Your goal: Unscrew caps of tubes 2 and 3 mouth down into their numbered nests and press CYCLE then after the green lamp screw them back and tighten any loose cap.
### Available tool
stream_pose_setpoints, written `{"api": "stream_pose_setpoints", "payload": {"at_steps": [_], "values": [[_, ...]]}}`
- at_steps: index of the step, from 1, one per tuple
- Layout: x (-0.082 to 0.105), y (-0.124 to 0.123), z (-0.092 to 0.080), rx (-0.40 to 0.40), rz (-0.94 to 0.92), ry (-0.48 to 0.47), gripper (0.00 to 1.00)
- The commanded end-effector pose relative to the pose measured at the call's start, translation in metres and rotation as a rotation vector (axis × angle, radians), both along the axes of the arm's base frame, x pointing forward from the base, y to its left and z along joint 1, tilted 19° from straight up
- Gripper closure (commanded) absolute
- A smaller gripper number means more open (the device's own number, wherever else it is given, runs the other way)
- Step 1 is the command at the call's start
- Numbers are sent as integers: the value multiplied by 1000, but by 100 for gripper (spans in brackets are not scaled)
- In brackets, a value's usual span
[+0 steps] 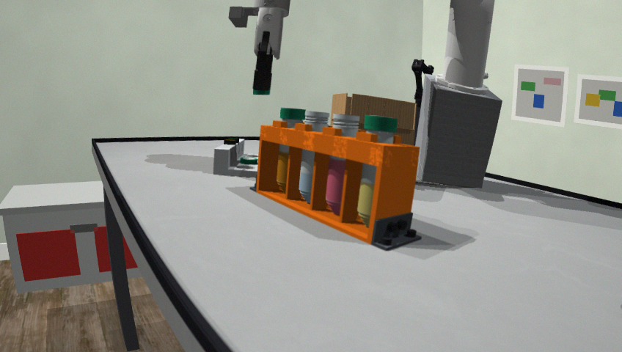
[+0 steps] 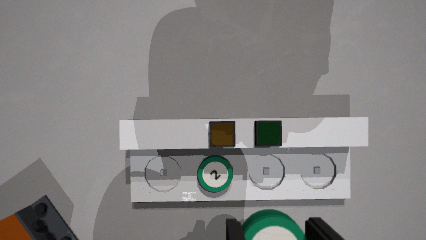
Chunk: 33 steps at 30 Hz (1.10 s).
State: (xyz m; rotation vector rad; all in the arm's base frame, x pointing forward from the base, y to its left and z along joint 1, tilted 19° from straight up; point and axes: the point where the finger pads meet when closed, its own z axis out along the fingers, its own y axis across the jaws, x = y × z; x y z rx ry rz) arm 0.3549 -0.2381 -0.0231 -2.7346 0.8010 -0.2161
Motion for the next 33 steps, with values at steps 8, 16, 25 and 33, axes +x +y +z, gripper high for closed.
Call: {"api": "stream_pose_setpoints", "payload": {"at_steps": [8,16,25,33], "values": [[-3,-29,-8,0,-2,-1,100],[2,-24,-27,0,-2,-1,100],[12,-14,-69,0,-2,-1,100],[18,-7,-98,0,-2,-1,100]]}}
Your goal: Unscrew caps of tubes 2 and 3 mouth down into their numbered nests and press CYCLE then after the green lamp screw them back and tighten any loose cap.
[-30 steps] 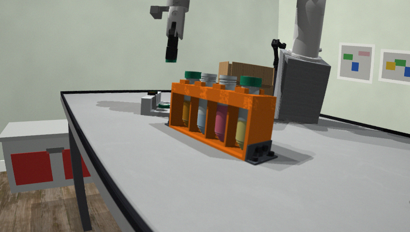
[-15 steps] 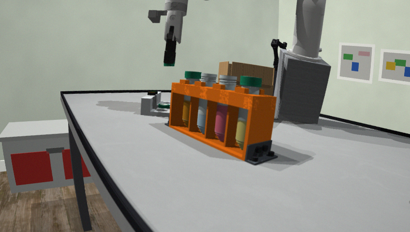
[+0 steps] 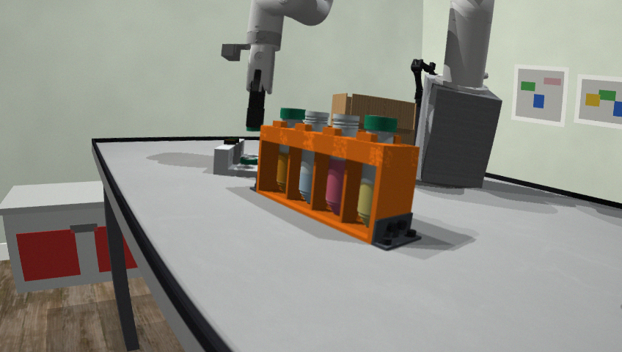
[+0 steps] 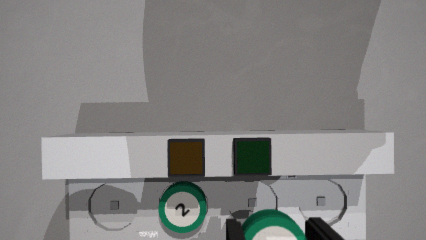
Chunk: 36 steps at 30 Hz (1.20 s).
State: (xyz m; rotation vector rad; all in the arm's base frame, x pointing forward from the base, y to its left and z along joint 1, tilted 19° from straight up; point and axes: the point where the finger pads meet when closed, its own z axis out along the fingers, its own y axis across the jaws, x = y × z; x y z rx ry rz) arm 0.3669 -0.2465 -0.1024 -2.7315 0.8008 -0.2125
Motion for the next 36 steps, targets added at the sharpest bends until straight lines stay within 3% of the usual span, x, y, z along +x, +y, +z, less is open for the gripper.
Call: {"api": "stream_pose_setpoints", "payload": {"at_steps": [1,7,36], "values": [[8,2,-23,-4,-2,-3,100],[14,8,-50,-4,-2,-3,100],[14,10,-53,-3,-2,-3,100]]}}
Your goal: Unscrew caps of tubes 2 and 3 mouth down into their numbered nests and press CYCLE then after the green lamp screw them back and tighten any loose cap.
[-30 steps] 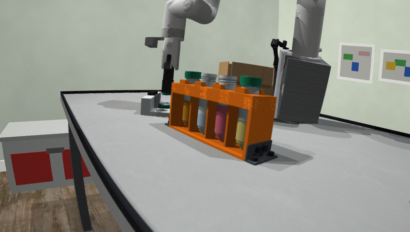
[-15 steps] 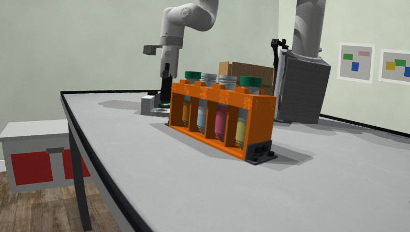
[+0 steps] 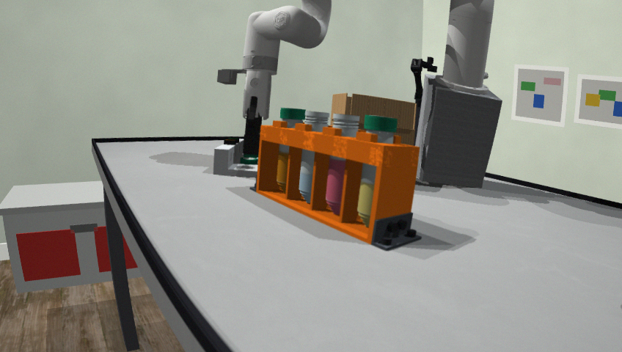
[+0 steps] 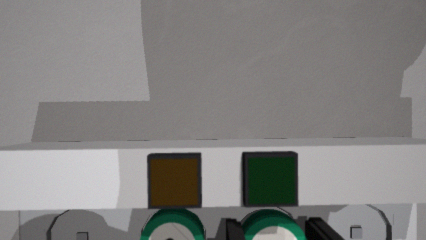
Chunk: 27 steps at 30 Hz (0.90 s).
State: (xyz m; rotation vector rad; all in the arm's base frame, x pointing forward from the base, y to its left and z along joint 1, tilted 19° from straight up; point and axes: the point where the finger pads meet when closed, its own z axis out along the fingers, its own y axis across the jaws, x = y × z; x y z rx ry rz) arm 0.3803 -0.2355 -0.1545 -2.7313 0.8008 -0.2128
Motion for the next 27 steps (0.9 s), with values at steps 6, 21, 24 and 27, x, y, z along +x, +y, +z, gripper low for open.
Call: {"api": "stream_pose_setpoints", "payload": {"at_steps": [6,21,24,27], "values": [[2,-1,-3,-4,-2,-2,100],[3,0,-7,-4,-2,-2,100],[3,0,-7,-4,-2,-2,54],[3,0,-7,-4,-2,-2,54]]}}
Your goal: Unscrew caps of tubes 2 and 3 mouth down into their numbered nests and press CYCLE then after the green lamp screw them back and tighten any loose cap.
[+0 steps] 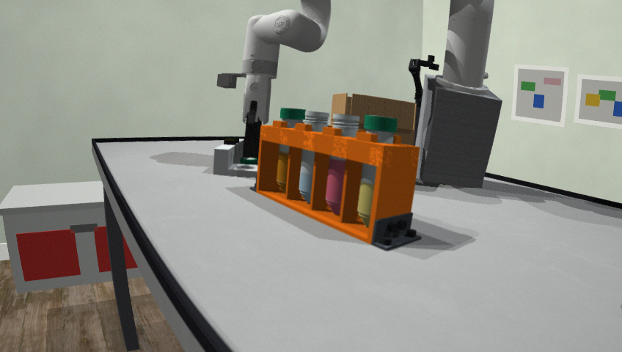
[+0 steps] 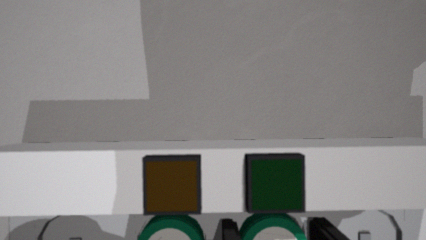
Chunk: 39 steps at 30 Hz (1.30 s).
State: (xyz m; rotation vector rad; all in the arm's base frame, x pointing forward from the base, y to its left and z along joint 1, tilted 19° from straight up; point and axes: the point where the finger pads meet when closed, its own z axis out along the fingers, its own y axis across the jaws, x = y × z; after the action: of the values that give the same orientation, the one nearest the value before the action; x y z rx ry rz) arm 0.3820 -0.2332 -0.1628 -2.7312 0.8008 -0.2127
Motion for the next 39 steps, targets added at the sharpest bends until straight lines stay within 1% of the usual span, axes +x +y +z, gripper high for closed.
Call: {"api": "stream_pose_setpoints", "payload": {"at_steps": [1,10,16,18,33,35,39], "values": [[1,-2,1,-4,-2,-2,54],[1,-2,1,-4,-2,-2,54],[-6,-9,30,-4,-2,-2,54],[-6,-9,30,-4,-2,-2,54],[-22,-26,101,-4,-2,-2,54],[-22,-26,101,-4,-2,-2,54],[-27,-31,120,-4,-2,-2,54]]}}
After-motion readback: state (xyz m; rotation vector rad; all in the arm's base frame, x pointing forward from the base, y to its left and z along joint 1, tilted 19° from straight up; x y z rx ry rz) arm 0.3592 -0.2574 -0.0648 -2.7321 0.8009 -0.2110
